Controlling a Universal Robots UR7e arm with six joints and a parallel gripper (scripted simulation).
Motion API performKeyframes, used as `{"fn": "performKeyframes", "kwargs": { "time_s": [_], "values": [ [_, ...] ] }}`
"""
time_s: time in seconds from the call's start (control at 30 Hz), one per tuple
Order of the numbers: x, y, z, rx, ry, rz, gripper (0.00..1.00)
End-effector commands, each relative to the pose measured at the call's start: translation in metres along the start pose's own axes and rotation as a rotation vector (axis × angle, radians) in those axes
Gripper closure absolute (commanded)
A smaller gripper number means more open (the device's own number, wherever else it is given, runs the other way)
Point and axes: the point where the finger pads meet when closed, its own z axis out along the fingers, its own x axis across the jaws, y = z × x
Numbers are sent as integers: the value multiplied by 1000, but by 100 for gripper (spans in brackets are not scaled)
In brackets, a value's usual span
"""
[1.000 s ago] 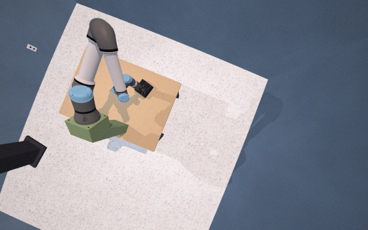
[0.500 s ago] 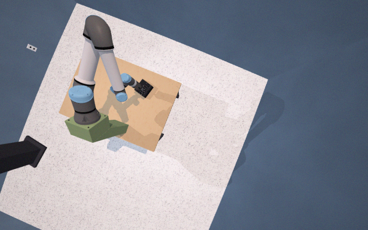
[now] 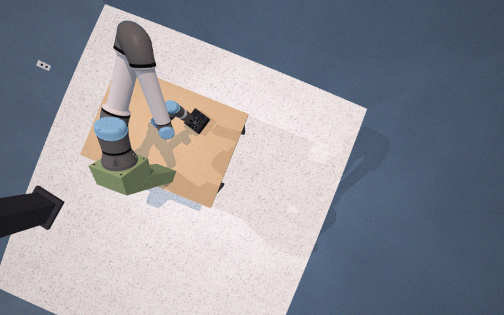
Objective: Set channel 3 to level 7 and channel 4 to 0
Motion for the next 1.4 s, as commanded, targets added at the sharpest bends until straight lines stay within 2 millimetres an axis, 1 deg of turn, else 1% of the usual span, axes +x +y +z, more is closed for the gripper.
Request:
{"fn": "performKeyframes", "kwargs": {
  "time_s": [0.0, 0.27, 0.6, 0.67, 0.9, 1.17, 1.23, 1.37],
  "values": [
    [0, -1, -1, 2, -1, 18, 100],
    [1, -1, -1, 1, -1, 65, 100],
    [4, -2, -1, 1, -1, 222, 100],
    [4, -2, -1, 1, -1, 222, 100],
    [7, -2, 0, 1, -1, 396, 100],
    [10, -2, 0, 1, -1, 656, 100],
    [10, -2, 0, 1, -1, 656, 100],
    [12, -1, 0, 1, -1, 807, 100]
  ]
}}
